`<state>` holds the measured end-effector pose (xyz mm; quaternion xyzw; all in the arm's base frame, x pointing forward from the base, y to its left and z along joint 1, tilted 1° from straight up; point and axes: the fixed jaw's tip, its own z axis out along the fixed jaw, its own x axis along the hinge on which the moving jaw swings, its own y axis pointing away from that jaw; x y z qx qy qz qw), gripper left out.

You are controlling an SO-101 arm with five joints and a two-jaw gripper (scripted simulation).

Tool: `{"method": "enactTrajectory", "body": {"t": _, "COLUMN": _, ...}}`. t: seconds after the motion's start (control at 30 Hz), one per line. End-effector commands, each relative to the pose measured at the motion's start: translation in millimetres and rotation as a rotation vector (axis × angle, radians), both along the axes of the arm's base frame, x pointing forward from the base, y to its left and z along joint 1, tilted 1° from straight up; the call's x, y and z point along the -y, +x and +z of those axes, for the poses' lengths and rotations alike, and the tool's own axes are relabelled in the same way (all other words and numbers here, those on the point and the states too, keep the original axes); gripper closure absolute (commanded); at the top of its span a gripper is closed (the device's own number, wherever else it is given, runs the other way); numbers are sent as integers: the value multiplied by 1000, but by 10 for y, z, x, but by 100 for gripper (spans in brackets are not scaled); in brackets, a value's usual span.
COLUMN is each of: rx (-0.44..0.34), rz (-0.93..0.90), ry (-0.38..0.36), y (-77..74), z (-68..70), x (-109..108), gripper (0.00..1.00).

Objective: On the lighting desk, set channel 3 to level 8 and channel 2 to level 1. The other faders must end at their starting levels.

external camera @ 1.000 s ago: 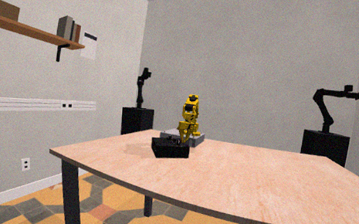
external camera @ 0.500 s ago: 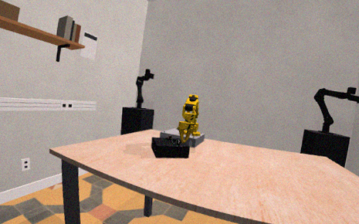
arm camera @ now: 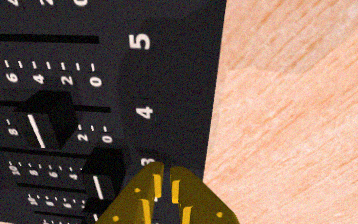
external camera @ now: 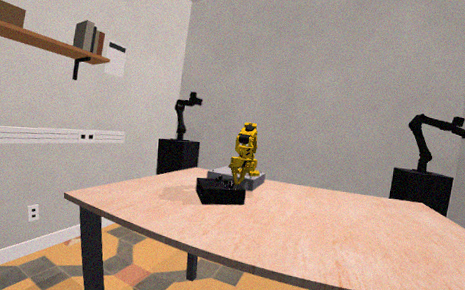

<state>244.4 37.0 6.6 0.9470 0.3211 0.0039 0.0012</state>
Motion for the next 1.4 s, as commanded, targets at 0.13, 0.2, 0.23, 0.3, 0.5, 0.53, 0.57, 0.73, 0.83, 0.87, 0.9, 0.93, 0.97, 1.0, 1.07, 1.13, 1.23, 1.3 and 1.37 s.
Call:
{"method": "enactTrajectory", "body": {"t": 0.13, "rx": -18, "rz": 1, "ry": -2, "y": 0, "z": -16, "x": 32, "gripper": 100}}
{"method": "enactTrajectory", "body": {"t": 0.2, "rx": -18, "rz": 1, "ry": -2, "y": 4, "z": -14, "x": 36, "gripper": 100}}
{"method": "enactTrajectory", "body": {"t": 0.23, "rx": -18, "rz": 1, "ry": -2, "y": 5, "z": -13, "x": 38, "gripper": 100}}
{"method": "enactTrajectory", "body": {"t": 0.3, "rx": -18, "rz": 1, "ry": -2, "y": 6, "z": -12, "x": 39, "gripper": 100}}
{"method": "enactTrajectory", "body": {"t": 0.5, "rx": -18, "rz": 1, "ry": -2, "y": 7, "z": -12, "x": 41, "gripper": 100}}
{"method": "enactTrajectory", "body": {"t": 0.53, "rx": -18, "rz": 1, "ry": -2, "y": 9, "z": -12, "x": 42, "gripper": 100}}
{"method": "enactTrajectory", "body": {"t": 0.57, "rx": -18, "rz": 1, "ry": -2, "y": 10, "z": -12, "x": 44, "gripper": 100}}
{"method": "enactTrajectory", "body": {"t": 0.73, "rx": -18, "rz": 1, "ry": -2, "y": 21, "z": -12, "x": 58, "gripper": 100}}
{"method": "enactTrajectory", "body": {"t": 0.83, "rx": -19, "rz": 1, "ry": -2, "y": 24, "z": -12, "x": 63, "gripper": 100}}
{"method": "enactTrajectory", "body": {"t": 0.87, "rx": -19, "rz": 1, "ry": -2, "y": 25, "z": -12, "x": 63, "gripper": 100}}
{"method": "enactTrajectory", "body": {"t": 0.9, "rx": -19, "rz": 1, "ry": -2, "y": 25, "z": -12, "x": 63, "gripper": 100}}
{"method": "enactTrajectory", "body": {"t": 0.93, "rx": -19, "rz": 1, "ry": -2, "y": 25, "z": -12, "x": 63, "gripper": 100}}
{"method": "enactTrajectory", "body": {"t": 0.97, "rx": -19, "rz": 1, "ry": -2, "y": 25, "z": -12, "x": 63, "gripper": 100}}
{"method": "enactTrajectory", "body": {"t": 1.0, "rx": -19, "rz": 1, "ry": -2, "y": 25, "z": -12, "x": 63, "gripper": 100}}
{"method": "enactTrajectory", "body": {"t": 1.07, "rx": -19, "rz": 1, "ry": -2, "y": 26, "z": -12, "x": 64, "gripper": 100}}
{"method": "enactTrajectory", "body": {"t": 1.13, "rx": -19, "rz": 1, "ry": -2, "y": 29, "z": -12, "x": 68, "gripper": 100}}
{"method": "enactTrajectory", "body": {"t": 1.23, "rx": -19, "rz": 1, "ry": -2, "y": 35, "z": -12, "x": 76, "gripper": 100}}
{"method": "enactTrajectory", "body": {"t": 1.3, "rx": -19, "rz": 1, "ry": -2, "y": 39, "z": -13, "x": 82, "gripper": 100}}
{"method": "enactTrajectory", "body": {"t": 1.37, "rx": -19, "rz": 1, "ry": -2, "y": 42, "z": -13, "x": 86, "gripper": 100}}
